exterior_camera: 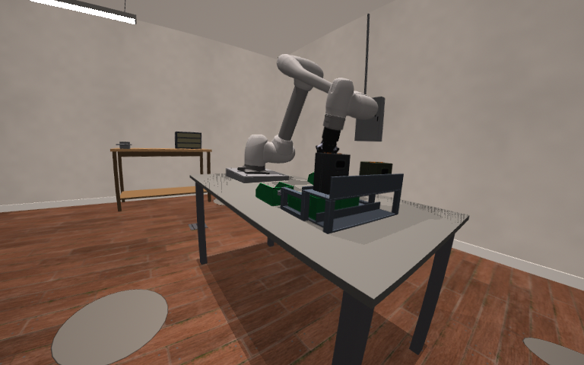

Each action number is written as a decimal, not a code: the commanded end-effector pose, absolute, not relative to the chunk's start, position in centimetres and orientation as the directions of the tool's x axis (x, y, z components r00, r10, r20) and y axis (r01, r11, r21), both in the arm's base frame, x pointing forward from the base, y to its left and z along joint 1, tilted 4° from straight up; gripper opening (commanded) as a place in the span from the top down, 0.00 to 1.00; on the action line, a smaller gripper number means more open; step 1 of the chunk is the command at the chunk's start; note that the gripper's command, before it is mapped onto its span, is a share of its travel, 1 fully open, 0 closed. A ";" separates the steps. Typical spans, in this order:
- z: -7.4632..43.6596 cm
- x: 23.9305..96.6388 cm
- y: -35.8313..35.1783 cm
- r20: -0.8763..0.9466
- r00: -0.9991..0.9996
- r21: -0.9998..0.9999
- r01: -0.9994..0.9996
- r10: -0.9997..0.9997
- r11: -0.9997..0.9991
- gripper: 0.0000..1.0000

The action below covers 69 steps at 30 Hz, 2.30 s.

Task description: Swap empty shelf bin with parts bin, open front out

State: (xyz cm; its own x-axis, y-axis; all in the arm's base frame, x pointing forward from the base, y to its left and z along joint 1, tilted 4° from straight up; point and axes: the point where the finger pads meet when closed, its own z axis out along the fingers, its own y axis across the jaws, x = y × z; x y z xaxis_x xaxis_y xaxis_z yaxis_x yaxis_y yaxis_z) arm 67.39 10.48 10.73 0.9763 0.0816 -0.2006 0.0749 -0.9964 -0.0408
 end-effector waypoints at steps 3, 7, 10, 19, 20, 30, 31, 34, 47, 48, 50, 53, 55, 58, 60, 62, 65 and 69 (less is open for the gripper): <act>10.8 67.8 10.5 -0.201 0.976 -0.041 0.075 0.082 -0.996 0.90; 10.8 68.2 10.5 -0.201 0.976 -0.041 0.075 0.082 -0.996 0.90; 10.8 68.5 10.6 -0.201 0.976 -0.041 0.075 0.082 -0.996 0.90; 10.8 69.3 10.6 -0.201 0.976 -0.041 0.075 0.082 -0.996 0.90; 10.8 69.4 10.6 -0.201 0.976 -0.041 0.075 0.082 -0.996 0.90; 10.9 70.6 10.7 -0.201 0.976 -0.041 0.075 0.082 -0.996 0.90; 10.9 70.7 10.7 -0.201 0.976 -0.041 0.075 0.082 -0.996 0.90; 10.9 70.9 10.7 -0.201 0.976 -0.041 0.075 0.082 -0.996 0.90; 10.9 72.4 10.9 -0.201 0.976 -0.041 0.075 0.082 -0.996 0.90; 10.9 72.5 10.9 -0.201 0.976 -0.041 0.075 0.082 -0.996 0.90; 11.0 72.7 10.9 -0.201 0.976 -0.041 0.075 0.082 -0.996 0.90; 11.0 72.9 10.9 -0.201 0.976 -0.041 0.075 0.082 -0.996 0.90; 11.0 73.1 10.9 -0.201 0.976 -0.041 0.075 0.082 -0.996 0.90; 11.0 73.4 10.9 -0.201 0.976 -0.041 0.075 0.082 -0.996 0.90; 11.0 73.6 10.9 -0.201 0.976 -0.041 0.075 0.082 -0.996 0.90; 11.0 73.8 11.0 -0.201 0.976 -0.041 0.075 0.082 -0.996 0.90; 11.0 74.0 11.0 -0.201 0.976 -0.041 0.075 0.082 -0.996 0.90; 11.0 74.2 11.0 -0.201 0.976 -0.041 0.075 0.082 -0.996 0.90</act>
